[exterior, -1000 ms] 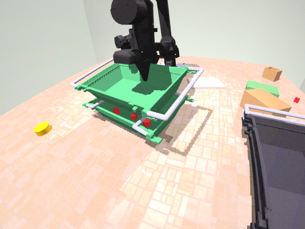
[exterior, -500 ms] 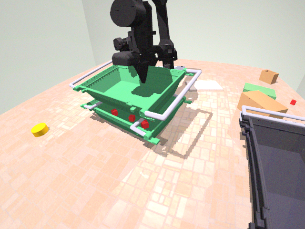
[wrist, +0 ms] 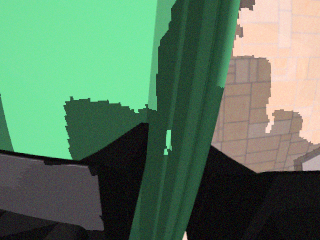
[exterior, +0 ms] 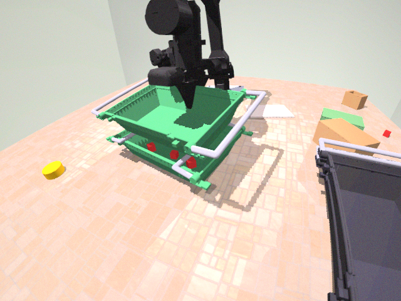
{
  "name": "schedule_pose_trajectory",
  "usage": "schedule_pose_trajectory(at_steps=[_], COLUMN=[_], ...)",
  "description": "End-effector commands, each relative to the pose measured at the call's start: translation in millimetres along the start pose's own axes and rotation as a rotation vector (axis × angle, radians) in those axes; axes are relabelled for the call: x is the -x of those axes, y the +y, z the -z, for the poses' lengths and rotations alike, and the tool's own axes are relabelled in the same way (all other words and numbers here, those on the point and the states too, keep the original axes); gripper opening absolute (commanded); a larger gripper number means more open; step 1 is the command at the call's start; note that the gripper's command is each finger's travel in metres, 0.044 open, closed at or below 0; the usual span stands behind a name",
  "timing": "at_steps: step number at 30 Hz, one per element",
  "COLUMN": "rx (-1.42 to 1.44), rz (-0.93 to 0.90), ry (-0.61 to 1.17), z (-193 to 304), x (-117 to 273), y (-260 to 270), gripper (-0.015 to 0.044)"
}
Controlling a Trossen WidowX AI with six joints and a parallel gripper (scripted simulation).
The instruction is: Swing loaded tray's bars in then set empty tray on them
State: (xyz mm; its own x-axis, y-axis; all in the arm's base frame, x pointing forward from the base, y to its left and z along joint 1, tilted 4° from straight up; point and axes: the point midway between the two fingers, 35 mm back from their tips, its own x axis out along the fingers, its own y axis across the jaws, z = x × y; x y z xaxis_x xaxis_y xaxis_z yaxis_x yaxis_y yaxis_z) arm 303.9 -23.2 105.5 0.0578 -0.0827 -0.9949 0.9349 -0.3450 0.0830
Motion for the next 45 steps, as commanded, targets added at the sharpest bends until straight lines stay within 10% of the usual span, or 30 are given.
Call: schedule_pose_trajectory(at_steps=[1,45], rx=[-0.002,-0.002], rz=[0.026,0.027], ry=[-0.002,-0.002], z=[-0.2,-0.3], x=[-5.7,-13.6], y=[-4.3,-6.4], gripper=[0.0,0.0])
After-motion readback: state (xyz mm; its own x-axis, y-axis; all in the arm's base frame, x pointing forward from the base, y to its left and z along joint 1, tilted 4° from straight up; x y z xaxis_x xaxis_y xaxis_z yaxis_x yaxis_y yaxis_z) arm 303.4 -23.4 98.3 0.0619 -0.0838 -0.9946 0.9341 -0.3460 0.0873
